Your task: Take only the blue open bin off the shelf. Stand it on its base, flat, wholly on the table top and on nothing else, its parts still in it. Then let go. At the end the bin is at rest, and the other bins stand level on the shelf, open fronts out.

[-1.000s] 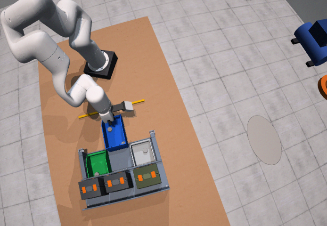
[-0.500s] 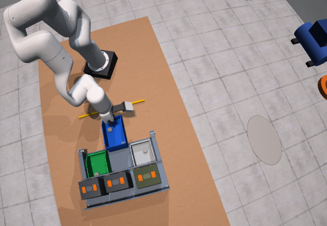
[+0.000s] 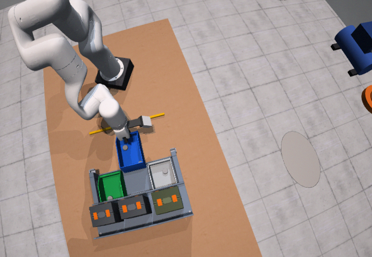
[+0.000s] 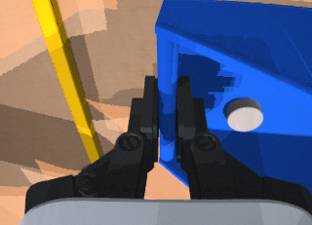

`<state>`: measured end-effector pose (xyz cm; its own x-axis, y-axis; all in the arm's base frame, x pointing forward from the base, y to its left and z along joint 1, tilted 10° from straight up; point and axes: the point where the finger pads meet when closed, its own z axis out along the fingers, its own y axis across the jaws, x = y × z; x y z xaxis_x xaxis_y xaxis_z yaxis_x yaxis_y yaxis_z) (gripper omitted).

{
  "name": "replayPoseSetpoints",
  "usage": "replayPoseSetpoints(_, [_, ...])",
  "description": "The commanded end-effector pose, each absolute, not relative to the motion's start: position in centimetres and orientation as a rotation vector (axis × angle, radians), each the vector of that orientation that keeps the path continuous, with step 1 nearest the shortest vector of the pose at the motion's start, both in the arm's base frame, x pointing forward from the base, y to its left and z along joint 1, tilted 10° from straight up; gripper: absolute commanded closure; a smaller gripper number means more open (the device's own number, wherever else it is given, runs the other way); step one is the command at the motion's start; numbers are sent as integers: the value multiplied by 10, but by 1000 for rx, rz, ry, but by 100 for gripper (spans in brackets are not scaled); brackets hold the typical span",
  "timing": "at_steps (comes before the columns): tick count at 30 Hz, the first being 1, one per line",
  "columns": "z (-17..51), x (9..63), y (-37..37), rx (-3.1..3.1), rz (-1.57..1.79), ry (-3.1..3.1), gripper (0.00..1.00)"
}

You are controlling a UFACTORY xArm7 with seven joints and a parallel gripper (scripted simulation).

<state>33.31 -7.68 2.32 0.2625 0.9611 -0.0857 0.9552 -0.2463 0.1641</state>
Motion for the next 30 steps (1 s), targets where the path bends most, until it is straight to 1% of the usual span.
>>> replayPoseSetpoints(1, [23,334,-77,2344,50,1803,100])
replayPoseSetpoints(17, [22,335,-77,2346,49,1806,100])
replayPoseSetpoints(18, [23,335,-77,2345,50,1805,0])
replayPoseSetpoints(30, [23,335,-77,2345,50,1805,0])
